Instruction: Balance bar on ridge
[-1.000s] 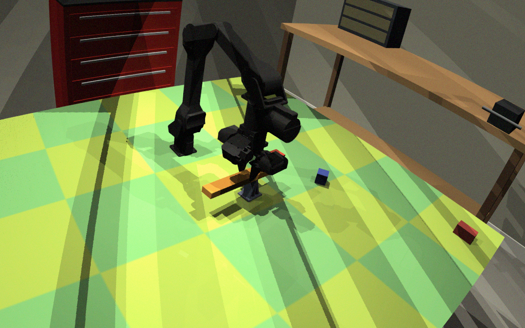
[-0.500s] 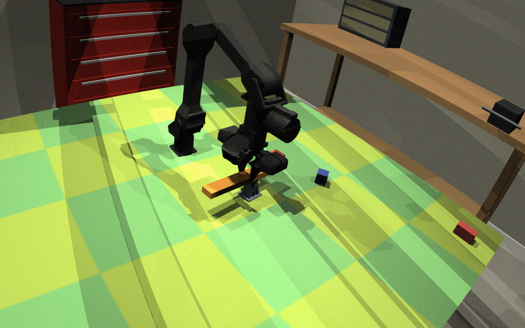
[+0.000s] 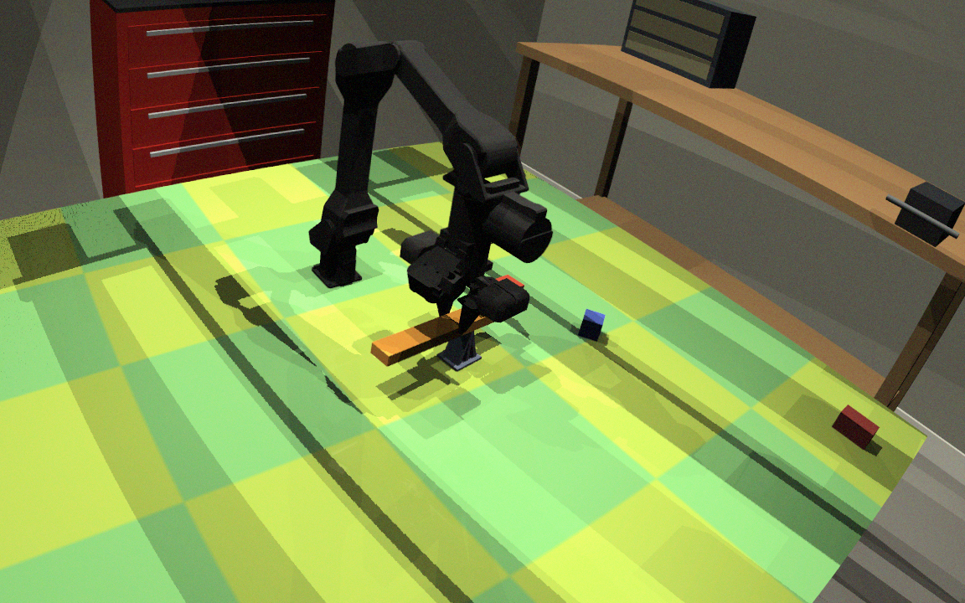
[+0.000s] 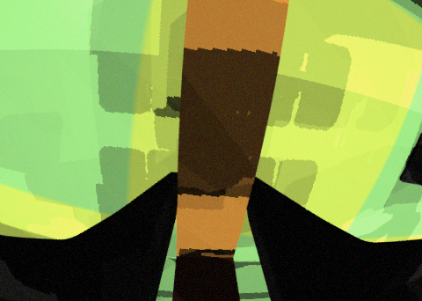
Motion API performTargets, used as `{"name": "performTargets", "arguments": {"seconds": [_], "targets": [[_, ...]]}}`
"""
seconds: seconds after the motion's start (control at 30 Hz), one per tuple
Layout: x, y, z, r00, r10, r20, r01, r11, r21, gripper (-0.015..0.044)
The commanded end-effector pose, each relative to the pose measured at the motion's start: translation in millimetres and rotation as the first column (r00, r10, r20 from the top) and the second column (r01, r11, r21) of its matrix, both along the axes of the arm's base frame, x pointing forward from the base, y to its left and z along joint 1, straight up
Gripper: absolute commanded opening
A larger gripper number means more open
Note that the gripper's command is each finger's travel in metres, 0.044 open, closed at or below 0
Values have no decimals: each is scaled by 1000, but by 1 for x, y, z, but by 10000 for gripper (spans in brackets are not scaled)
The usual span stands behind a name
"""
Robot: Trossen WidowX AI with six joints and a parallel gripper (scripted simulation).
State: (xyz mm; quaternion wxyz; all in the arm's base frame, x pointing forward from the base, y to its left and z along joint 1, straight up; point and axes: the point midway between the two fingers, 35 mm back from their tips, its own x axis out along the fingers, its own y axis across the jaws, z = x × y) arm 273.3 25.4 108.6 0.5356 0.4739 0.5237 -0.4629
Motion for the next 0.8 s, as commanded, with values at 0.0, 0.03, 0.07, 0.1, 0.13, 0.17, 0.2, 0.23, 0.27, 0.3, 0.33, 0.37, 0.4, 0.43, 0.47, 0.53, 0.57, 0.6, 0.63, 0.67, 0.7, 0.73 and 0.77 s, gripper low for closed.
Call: {"name": "performTargets", "arguments": {"seconds": [0.0,0.03,0.07,0.1,0.13,0.17,0.2,0.23,0.27,0.3,0.33,0.37,0.4,0.43,0.47,0.53,0.57,0.6,0.63,0.67,0.7,0.73,0.77], "targets": [[0,0,-1,1000,4,1,-4,1000,2,0],[0,0,-1,1000,4,1,-4,1000,2,0],[0,0,-2,1000,4,1,-4,1000,2,0],[0,0,-2,1000,4,1,-4,1000,2,0],[0,0,-2,1000,4,1,-4,1000,2,0],[0,0,-2,1000,4,1,-4,1000,2,0],[0,0,-2,1000,4,1,-4,1000,2,0],[0,0,-2,1000,4,1,-4,1000,2,0],[0,0,-2,1000,4,1,-4,1000,2,0],[0,0,-2,1000,4,1,-4,1000,2,0],[0,0,-2,1000,4,1,-4,1000,2,0],[0,0,-2,1000,4,1,-4,1000,2,0],[0,0,-2,1000,4,1,-4,1000,2,0],[0,0,-2,1000,4,1,-4,1000,2,0],[0,0,-3,1000,4,1,-4,1000,2,0],[0,0,-3,1000,4,1,-4,1000,2,0],[0,0,-3,1000,4,1,-4,1000,2,0],[0,0,-3,1000,4,1,-4,1000,2,0],[0,0,-3,1000,4,1,-4,1000,2,0],[0,0,-3,1000,4,1,-4,1000,2,0],[0,0,-3,1000,4,1,-4,1000,2,0],[0,0,-3,1000,4,1,-4,1000,2,0],[0,0,-3,1000,4,1,-4,1000,2,0]]}}
